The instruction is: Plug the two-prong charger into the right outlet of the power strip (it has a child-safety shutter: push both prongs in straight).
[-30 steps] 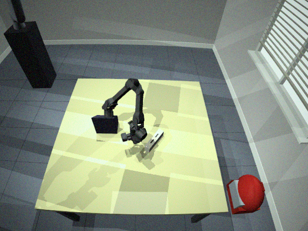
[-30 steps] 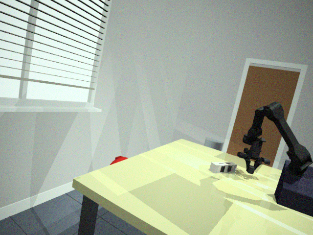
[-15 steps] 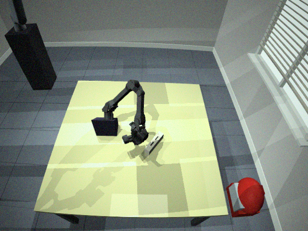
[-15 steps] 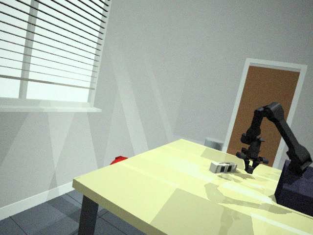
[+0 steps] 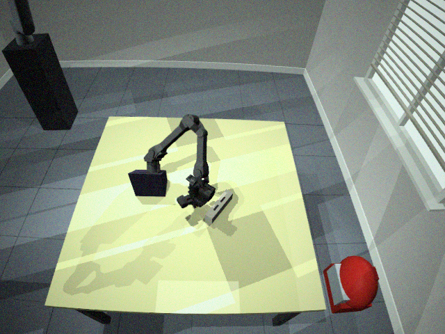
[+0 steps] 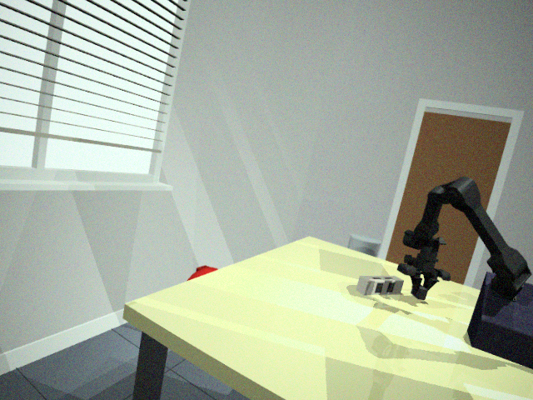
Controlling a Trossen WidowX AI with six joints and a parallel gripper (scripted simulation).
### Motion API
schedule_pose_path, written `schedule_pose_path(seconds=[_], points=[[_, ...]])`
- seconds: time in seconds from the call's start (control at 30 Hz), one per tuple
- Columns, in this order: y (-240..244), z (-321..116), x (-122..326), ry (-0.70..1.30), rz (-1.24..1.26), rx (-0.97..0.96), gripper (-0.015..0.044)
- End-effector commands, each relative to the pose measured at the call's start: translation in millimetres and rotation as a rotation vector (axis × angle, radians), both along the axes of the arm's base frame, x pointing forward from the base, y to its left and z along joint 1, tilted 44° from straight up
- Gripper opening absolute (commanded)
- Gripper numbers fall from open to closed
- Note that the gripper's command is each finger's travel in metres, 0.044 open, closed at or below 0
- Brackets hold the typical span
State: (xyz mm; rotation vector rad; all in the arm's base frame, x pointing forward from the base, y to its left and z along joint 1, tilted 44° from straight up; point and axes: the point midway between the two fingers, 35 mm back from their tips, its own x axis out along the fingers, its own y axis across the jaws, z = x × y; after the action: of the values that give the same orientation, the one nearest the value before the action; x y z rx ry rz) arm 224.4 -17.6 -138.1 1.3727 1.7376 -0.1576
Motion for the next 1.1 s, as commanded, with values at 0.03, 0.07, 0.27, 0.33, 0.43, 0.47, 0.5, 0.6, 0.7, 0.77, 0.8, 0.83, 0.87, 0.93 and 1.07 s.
schedule_pose_path(seconds=[0.03, 0.07, 0.27, 0.33, 0.43, 0.47, 0.5, 0.6, 0.7, 0.77, 0.8, 0.83, 0.87, 0.93, 1.07], points=[[9.8, 2.3, 4.4, -0.055, 0.054, 0.000, 0.0000], [11.5, 2.5, 5.2, -0.064, 0.063, 0.000, 0.0000], [21.6, 3.8, 9.8, -0.116, 0.119, -0.001, 0.0000], [25.1, 4.3, 11.2, -0.133, 0.138, -0.001, 0.0000], [30.4, 5.1, 13.3, -0.160, 0.166, 0.000, 0.0000], [32.2, 5.4, 13.9, -0.168, 0.176, 0.000, 0.0000], [34.0, 5.7, 14.5, -0.177, 0.185, 0.000, 0.0000], [39.4, 6.6, 16.4, -0.204, 0.213, 0.002, 0.0000], [39.1, 6.2, 17.3, -0.204, 0.214, 0.002, 0.0000], [38.6, 5.7, 18.7, -0.205, 0.215, 0.002, 0.0000], [38.3, 5.4, 19.7, -0.206, 0.216, 0.002, 0.0000], [37.9, 5.0, 20.6, -0.207, 0.216, 0.002, 0.0000], [37.6, 4.7, 21.6, -0.207, 0.217, 0.002, 0.0000], [36.9, 4.0, 23.6, -0.209, 0.218, 0.002, 0.0000], [35.5, 2.6, 27.3, -0.212, 0.221, 0.002, 0.0000]])
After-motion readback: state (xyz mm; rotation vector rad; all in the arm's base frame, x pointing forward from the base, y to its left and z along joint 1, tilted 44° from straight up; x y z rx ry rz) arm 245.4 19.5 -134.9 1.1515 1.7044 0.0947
